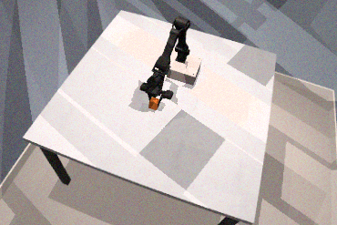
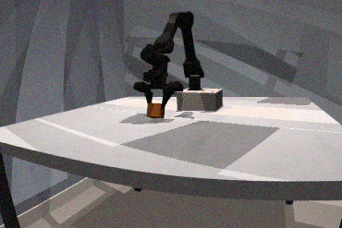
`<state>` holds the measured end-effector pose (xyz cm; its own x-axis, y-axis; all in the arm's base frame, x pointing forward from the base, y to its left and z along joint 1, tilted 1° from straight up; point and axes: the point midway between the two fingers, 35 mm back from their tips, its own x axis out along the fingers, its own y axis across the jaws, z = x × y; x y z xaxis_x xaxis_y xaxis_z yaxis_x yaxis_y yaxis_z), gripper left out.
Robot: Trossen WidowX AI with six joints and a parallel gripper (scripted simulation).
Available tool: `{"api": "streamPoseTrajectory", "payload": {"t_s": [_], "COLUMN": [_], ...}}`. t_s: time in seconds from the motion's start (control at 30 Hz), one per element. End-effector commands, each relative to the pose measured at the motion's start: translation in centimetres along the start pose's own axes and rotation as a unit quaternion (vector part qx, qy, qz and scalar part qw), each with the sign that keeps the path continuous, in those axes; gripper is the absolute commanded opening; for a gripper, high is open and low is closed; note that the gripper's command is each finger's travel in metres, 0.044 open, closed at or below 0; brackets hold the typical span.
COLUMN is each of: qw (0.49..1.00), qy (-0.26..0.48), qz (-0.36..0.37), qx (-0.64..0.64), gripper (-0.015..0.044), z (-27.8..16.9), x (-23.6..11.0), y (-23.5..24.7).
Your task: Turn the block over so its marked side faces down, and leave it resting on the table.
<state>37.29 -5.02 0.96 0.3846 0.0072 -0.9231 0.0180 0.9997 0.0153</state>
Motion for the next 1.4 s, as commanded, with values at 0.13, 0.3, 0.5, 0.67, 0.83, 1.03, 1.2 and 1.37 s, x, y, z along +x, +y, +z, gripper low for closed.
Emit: {"api": "streamPoseTrajectory", "payload": {"t_s": [0.13, 0.3, 0.5, 0.67, 0.83, 1.03, 1.2, 1.37], "qw": [0.998, 0.996, 0.995, 0.99, 0.984, 0.976, 0.968, 0.958], "qy": [-0.067, -0.086, -0.104, -0.14, -0.176, -0.218, -0.253, -0.287], "qz": [0.002, 0.002, 0.002, 0.001, 0.001, 0.001, 0.002, 0.002], "qx": [-0.001, -0.002, -0.001, 0.0, 0.001, 0.002, 0.001, 0.001], "gripper": [0.0, 0.0, 0.0, 0.0, 0.0, 0.0, 0.0, 0.0], "z": [-0.3, -0.5, -0.4, -0.2, -0.3, -0.5, -0.8, -1.2], "x": [-0.5, -0.7, 0.0, 1.2, 2.1, 2.8, 3.0, 2.9], "y": [0.1, 0.2, 0.1, 0.0, -0.1, -0.1, -0.1, 0.0]}}
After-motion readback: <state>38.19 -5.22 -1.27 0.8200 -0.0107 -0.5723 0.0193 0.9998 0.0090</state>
